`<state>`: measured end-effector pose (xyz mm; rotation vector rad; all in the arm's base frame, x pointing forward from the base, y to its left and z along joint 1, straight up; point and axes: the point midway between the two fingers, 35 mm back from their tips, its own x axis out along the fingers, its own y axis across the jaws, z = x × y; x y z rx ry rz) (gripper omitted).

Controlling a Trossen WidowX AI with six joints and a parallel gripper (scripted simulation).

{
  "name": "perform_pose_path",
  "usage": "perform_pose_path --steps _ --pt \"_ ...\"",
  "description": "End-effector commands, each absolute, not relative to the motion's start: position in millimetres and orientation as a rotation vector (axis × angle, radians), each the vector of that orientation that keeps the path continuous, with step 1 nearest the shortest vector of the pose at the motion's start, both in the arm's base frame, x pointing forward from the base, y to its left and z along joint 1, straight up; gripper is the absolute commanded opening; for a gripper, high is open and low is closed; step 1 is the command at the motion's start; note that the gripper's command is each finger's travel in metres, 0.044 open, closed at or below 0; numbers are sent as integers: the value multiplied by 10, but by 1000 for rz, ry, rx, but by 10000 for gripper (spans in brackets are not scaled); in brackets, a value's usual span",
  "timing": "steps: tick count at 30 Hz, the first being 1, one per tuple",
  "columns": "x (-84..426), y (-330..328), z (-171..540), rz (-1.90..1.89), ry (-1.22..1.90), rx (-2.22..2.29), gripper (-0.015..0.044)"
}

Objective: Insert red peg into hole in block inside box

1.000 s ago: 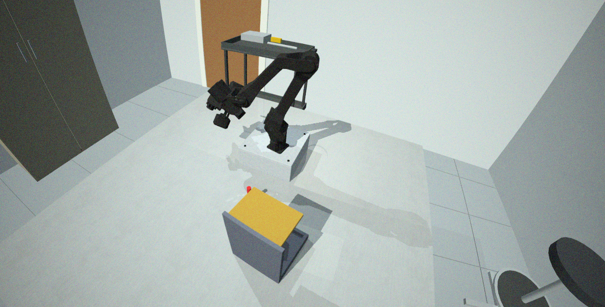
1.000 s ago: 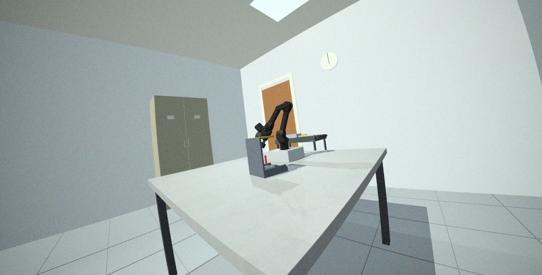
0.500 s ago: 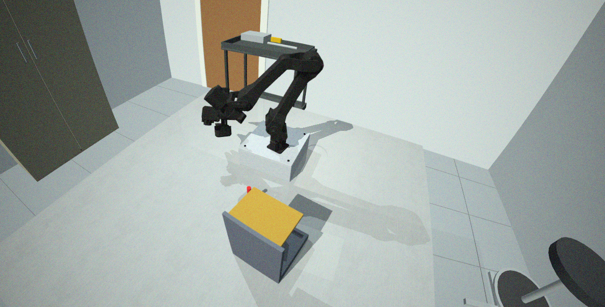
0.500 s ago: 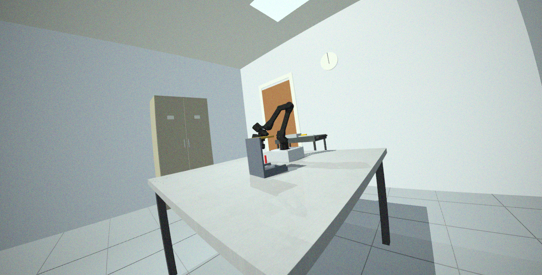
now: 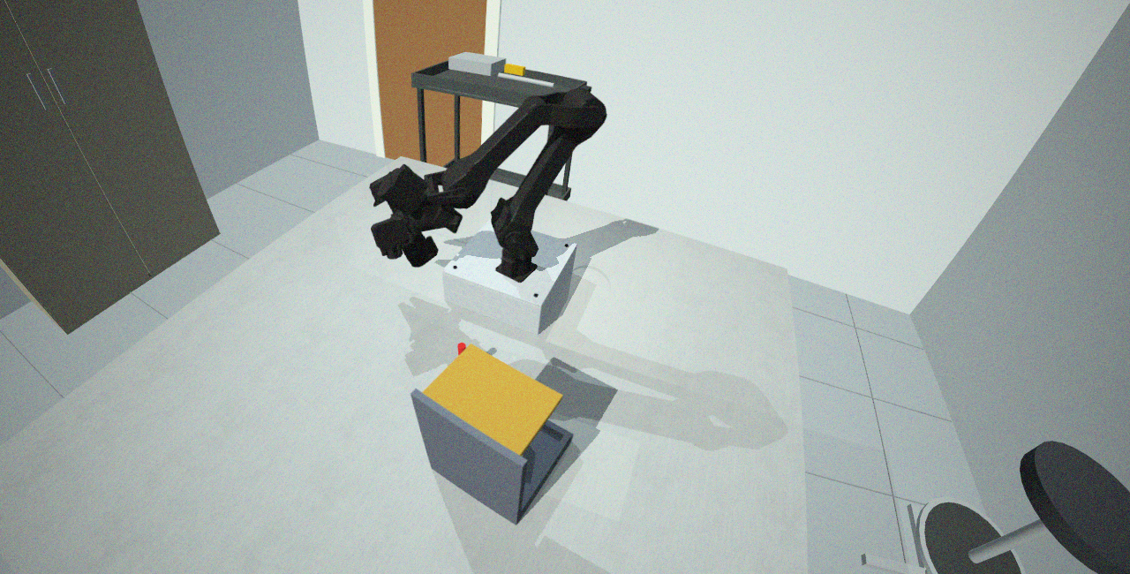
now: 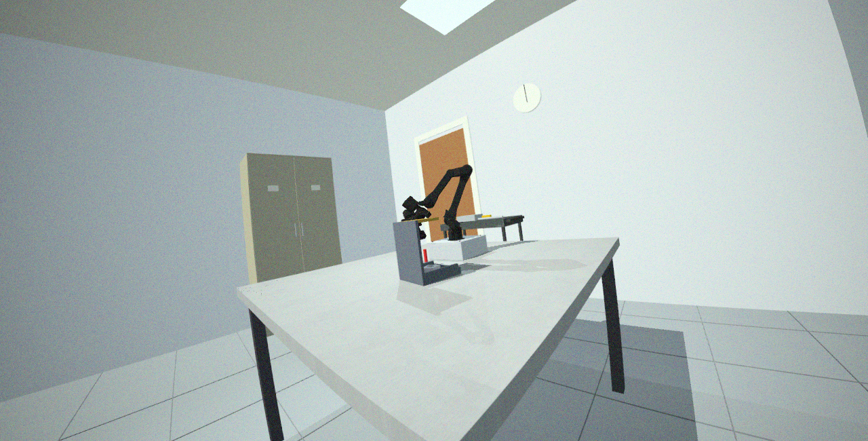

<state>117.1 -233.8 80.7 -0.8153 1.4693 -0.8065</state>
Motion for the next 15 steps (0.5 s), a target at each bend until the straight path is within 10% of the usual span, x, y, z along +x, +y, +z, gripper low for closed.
perform_pose_path --steps 1,15 --pt "1321 -2237 807 -680 1468 -926 440" --pt "1750 -1839 763 -267 1430 -1297 440"
